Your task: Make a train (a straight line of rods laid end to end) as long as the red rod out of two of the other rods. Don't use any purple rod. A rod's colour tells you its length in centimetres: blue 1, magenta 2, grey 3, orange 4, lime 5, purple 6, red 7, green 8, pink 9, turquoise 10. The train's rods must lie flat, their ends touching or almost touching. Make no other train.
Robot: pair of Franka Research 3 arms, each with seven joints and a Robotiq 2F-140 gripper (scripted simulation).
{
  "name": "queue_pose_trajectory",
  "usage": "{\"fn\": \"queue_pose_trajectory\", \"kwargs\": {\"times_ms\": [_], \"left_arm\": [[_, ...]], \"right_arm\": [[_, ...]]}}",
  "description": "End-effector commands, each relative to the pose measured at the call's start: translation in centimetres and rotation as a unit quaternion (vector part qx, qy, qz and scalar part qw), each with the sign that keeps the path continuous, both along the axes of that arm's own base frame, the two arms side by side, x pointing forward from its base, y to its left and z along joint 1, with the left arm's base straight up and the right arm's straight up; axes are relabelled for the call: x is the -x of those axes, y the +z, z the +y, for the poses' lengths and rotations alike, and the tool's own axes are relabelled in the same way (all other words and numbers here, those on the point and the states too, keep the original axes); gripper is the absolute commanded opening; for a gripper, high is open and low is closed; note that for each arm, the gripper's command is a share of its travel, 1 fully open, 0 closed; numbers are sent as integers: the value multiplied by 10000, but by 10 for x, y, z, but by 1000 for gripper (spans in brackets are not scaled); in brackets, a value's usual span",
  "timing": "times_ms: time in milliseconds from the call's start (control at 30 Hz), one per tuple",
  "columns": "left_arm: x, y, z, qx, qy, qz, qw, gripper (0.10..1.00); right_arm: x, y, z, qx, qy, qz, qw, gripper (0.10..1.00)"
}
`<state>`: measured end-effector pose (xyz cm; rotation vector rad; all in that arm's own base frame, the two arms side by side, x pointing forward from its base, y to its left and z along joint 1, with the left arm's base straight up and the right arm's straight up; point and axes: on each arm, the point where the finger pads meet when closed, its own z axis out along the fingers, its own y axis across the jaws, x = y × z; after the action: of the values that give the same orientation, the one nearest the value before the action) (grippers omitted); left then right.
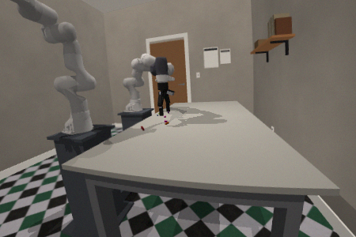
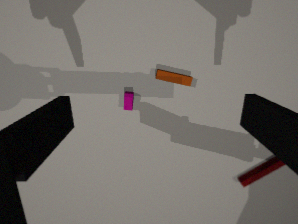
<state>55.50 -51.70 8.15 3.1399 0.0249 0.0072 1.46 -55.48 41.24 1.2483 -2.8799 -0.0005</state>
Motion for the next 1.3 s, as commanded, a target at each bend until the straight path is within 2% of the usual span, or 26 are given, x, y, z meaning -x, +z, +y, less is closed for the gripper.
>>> {"fn": "queue_pose_trajectory", "kwargs": {"times_ms": [0,100,233,300,433,533,1267], "left_arm": [[1,-1,4,-3,37,24,10000,1000],[3,1,22,14,16,30,10000,1000],[13,3,71,32,-5,33,10000,1000],[13,3,71,32,-5,33,10000,1000],[32,1,128,9,20,26,10000,1000],[42,-2,153,-12,45,21,10000,1000],[44,-2,158,-17,50,20,10000,1000]], "right_arm": [[0,1,1,-4,-29,-13,10000,1000],[0,1,1,-4,-29,-13,10000,1000],[0,1,1,-4,-29,-13,10000,1000],[0,1,1,-4,-29,-13,10000,1000],[0,1,1,-4,-29,-13,10000,1000],[0,1,1,-4,-29,-13,10000,1000],[0,1,1,-4,-29,-13,10000,1000]]}}
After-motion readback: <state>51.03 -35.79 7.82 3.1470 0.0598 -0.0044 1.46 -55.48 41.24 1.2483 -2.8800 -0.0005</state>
